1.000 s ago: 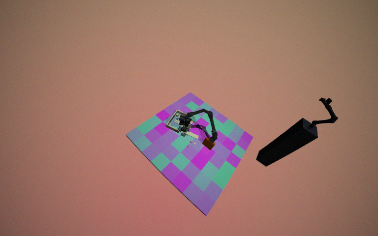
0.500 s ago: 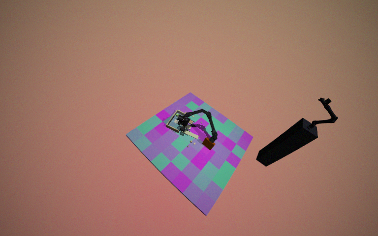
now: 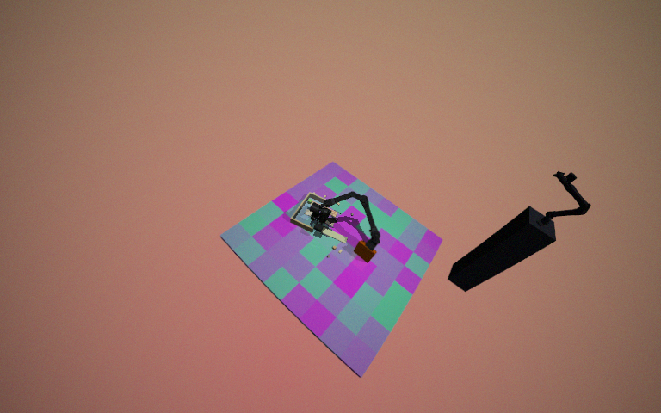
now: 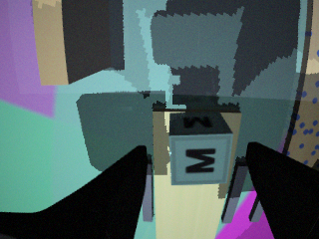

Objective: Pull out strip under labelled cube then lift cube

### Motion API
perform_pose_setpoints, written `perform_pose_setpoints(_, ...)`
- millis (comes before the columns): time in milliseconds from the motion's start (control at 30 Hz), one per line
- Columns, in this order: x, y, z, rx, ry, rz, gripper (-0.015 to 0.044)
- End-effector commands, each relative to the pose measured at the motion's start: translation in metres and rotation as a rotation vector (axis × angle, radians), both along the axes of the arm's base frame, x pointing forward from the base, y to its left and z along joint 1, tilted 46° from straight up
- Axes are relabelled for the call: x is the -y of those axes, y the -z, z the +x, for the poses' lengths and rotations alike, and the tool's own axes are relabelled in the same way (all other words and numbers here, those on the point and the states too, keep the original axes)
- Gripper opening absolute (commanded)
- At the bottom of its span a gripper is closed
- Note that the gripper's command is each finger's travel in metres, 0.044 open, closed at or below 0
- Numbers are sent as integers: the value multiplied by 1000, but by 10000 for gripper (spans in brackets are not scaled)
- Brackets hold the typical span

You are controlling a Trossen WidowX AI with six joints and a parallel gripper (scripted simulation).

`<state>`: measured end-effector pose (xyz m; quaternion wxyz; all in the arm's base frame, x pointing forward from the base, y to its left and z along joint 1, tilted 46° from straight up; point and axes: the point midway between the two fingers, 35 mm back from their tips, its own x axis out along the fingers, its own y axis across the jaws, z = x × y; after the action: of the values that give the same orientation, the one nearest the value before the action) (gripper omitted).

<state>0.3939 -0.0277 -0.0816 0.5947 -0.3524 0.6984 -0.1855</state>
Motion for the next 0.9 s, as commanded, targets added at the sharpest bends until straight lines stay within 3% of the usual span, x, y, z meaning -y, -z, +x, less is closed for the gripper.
perform_pose_setpoints(0, 9, 6, -3, -9, 3, -6, 250)
perform_pose_setpoints(533, 18, 14, -5, -10, 3, -8, 250)
perform_pose_setpoints(667, 15, 13, -4, -6, 3, -3, 145)
perform_pose_setpoints(867, 15, 13, -4, -6, 3, -3, 105)
